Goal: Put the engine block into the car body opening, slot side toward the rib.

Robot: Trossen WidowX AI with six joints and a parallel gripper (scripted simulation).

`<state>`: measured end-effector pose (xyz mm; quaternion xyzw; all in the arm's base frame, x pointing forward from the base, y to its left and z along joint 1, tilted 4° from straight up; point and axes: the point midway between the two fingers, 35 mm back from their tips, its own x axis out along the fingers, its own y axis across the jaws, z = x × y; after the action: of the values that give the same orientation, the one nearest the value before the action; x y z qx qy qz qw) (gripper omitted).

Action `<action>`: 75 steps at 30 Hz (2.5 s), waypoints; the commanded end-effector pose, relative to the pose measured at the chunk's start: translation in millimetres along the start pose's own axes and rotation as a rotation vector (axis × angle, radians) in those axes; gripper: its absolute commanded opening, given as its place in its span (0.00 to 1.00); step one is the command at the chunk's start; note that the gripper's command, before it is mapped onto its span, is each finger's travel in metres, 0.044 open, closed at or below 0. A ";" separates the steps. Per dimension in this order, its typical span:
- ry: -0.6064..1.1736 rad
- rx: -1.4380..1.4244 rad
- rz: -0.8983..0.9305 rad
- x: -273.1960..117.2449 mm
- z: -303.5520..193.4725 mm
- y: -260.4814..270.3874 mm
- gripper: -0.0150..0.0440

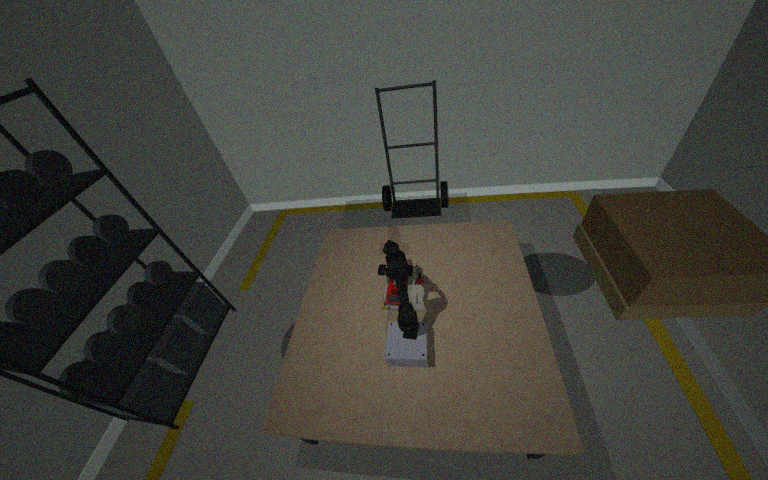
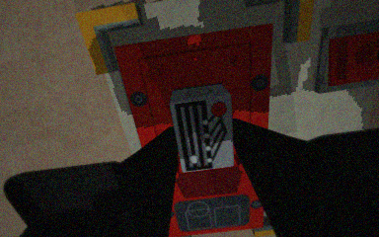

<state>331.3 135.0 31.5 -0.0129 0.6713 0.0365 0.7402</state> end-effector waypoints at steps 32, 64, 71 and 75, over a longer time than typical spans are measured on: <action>0.001 0.003 -0.005 5.2 -0.6 -0.9 0.52; 0.001 0.004 -0.005 8.9 -0.7 -1.1 0.52; 0.001 0.003 -0.005 9.4 -0.9 -1.2 0.52; 0.001 0.003 -0.005 9.6 -1.0 -1.2 0.52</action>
<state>331.6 135.0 23.6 -0.0127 0.6714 0.0362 0.7401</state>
